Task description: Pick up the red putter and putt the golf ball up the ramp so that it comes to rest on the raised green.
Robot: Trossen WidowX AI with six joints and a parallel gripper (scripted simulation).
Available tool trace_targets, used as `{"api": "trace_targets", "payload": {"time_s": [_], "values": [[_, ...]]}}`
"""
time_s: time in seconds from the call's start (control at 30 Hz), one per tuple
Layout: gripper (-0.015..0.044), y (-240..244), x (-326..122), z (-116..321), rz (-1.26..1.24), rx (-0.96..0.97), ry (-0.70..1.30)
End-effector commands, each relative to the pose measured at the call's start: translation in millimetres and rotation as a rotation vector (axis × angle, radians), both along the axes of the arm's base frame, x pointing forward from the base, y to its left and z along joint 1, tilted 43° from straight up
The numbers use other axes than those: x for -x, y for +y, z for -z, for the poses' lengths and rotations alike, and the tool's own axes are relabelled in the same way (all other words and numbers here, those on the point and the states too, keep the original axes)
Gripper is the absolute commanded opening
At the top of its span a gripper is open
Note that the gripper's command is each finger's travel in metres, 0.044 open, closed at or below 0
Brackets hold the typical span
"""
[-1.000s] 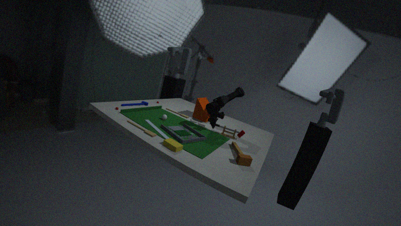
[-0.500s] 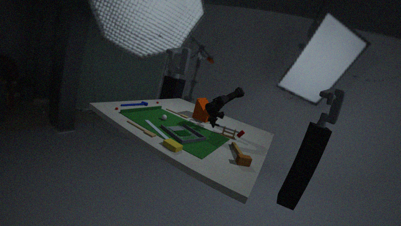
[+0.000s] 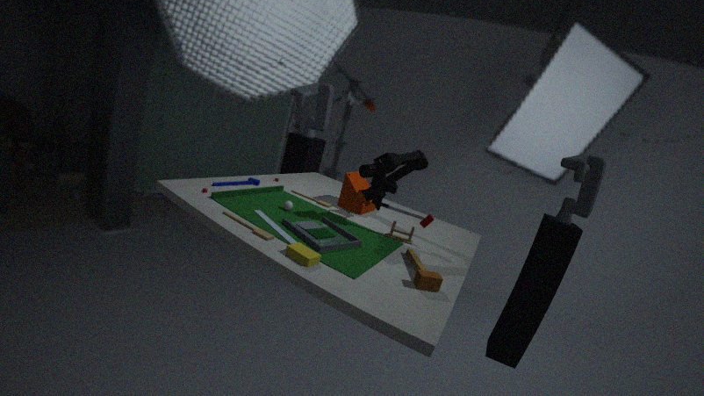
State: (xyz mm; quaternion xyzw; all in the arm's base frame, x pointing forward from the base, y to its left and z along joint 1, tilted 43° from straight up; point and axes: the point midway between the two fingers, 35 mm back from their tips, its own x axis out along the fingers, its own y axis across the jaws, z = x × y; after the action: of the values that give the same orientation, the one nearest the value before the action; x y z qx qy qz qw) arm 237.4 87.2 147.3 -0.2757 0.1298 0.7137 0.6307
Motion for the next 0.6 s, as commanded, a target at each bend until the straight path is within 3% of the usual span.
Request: {"api": "trace_targets", "payload": {"time_s": [0.0,0.23,0.57], "values": [[0.0,-14.1,1.0,-19.6,0.001,-0.01,-0.009],[0.0,-16.0,-1.1,-12.6,0.026,0.001,0.024],[0.0,-68.7,-24.2,23.6,0.301,0.085,0.329]]}}
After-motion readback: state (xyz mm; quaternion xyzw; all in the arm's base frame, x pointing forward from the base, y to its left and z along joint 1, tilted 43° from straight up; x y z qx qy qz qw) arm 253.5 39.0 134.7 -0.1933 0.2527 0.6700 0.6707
